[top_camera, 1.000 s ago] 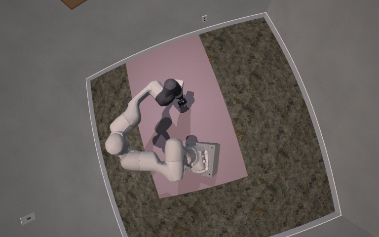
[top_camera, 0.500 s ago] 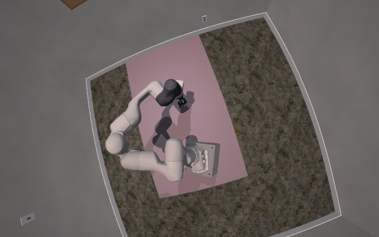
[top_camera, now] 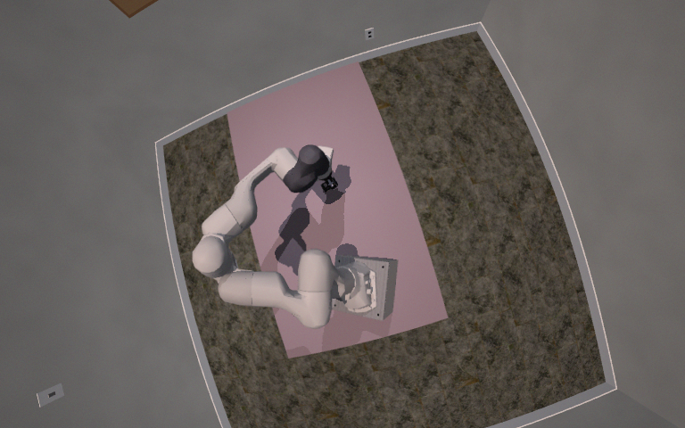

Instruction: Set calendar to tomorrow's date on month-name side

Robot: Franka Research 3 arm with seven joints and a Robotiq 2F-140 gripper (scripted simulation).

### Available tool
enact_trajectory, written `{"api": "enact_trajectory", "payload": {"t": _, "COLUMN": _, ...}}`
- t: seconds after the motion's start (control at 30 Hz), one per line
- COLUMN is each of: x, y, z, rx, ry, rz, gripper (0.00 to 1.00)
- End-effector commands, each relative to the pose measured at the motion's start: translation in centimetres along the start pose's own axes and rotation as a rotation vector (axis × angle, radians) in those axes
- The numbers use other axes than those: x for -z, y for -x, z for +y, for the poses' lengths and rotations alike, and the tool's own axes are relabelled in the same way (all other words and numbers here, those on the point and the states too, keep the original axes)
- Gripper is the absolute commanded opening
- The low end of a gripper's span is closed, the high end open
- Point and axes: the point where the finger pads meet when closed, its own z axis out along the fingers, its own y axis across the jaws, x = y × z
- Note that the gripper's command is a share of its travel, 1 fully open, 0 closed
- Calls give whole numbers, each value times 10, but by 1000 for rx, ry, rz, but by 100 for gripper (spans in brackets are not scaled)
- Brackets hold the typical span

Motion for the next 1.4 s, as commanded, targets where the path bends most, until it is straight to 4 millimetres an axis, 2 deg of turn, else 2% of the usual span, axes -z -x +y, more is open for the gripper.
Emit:
{"api": "enact_trajectory", "payload": {"t": 0.0, "x": -2, "y": -2, "z": -2, "rx": 11, "ry": -6, "rz": 6, "gripper": 28}}
{"api": "enact_trajectory", "payload": {"t": 1.33, "x": -3, "y": -2, "z": -2, "rx": 11, "ry": -6, "rz": 6, "gripper": 28}}
{"api": "enact_trajectory", "payload": {"t": 1.37, "x": -3, "y": -2, "z": -2, "rx": 11, "ry": -6, "rz": 6, "gripper": 16}}
